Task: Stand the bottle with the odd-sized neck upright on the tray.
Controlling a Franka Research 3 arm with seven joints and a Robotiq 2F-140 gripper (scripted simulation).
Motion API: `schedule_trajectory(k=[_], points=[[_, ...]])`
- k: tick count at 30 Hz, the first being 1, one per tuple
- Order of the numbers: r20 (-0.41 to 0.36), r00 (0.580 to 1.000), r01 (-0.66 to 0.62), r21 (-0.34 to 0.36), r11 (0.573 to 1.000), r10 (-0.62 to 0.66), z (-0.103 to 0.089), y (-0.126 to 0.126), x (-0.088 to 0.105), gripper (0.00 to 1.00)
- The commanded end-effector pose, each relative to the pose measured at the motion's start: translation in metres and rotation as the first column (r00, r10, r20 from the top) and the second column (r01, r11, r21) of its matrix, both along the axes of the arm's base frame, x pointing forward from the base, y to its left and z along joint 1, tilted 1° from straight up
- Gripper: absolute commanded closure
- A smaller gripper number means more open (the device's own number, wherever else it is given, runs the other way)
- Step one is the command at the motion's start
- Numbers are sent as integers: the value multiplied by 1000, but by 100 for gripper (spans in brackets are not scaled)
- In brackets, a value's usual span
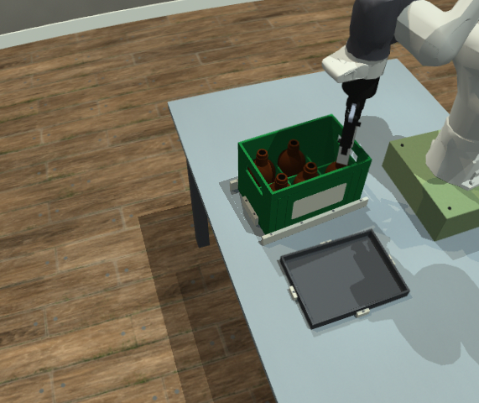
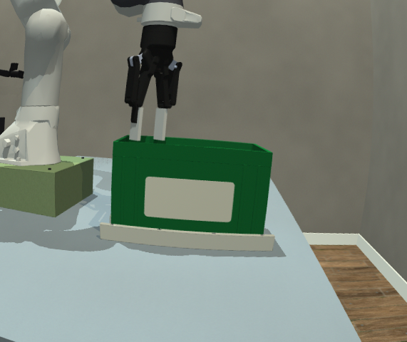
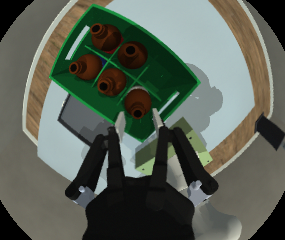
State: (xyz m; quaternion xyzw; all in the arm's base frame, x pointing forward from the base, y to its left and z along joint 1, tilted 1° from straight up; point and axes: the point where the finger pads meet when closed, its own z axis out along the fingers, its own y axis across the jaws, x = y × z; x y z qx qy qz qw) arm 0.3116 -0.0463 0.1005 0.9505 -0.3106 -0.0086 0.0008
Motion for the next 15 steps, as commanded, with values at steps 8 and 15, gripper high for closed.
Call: schedule_trajectory(k=[8,15], points=[[8,1000,-2,0,1000,2,-13,0,2,56],[8,1000,-2,0,1000,2,-19,0,2,56]])
